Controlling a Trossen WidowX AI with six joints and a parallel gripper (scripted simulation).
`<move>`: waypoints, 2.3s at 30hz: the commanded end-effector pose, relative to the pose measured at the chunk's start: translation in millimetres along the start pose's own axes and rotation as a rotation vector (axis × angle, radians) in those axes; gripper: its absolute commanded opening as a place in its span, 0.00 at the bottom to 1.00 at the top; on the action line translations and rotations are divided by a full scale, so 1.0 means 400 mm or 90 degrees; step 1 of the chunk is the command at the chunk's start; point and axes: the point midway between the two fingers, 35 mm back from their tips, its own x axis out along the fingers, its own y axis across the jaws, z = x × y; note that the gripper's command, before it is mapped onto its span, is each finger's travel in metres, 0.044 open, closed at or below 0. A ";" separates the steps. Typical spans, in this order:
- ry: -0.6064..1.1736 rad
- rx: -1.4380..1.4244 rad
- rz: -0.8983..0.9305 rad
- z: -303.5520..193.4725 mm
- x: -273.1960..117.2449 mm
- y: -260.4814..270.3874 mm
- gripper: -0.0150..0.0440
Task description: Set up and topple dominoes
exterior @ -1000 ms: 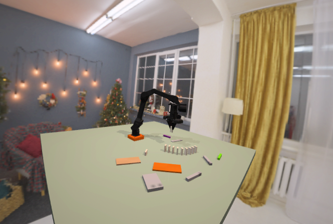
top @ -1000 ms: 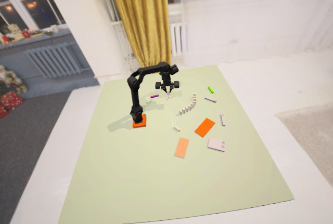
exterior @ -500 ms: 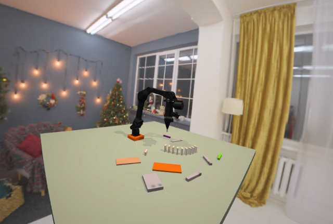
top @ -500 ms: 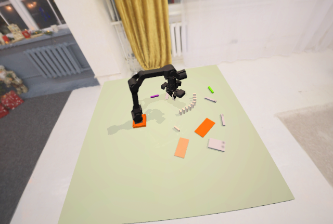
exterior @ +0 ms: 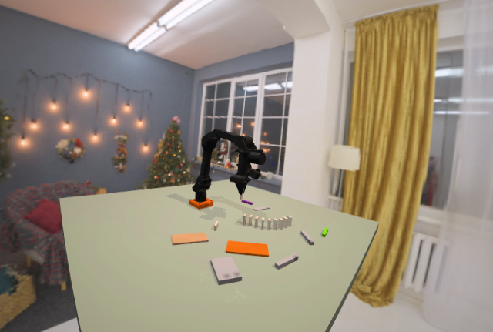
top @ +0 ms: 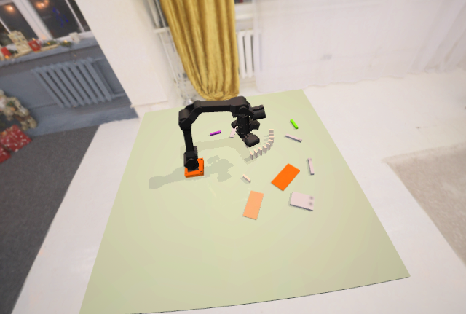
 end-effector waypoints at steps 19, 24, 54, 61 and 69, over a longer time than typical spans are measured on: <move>0.008 0.004 0.001 -0.006 0.252 0.000 0.44; 0.009 0.004 0.002 -0.017 0.299 0.004 0.44; 0.002 0.019 0.005 -0.001 0.207 -0.001 1.00; 0.008 0.007 0.004 -0.011 -0.024 0.003 1.00; 0.009 0.233 0.000 -0.036 0.022 -0.090 1.00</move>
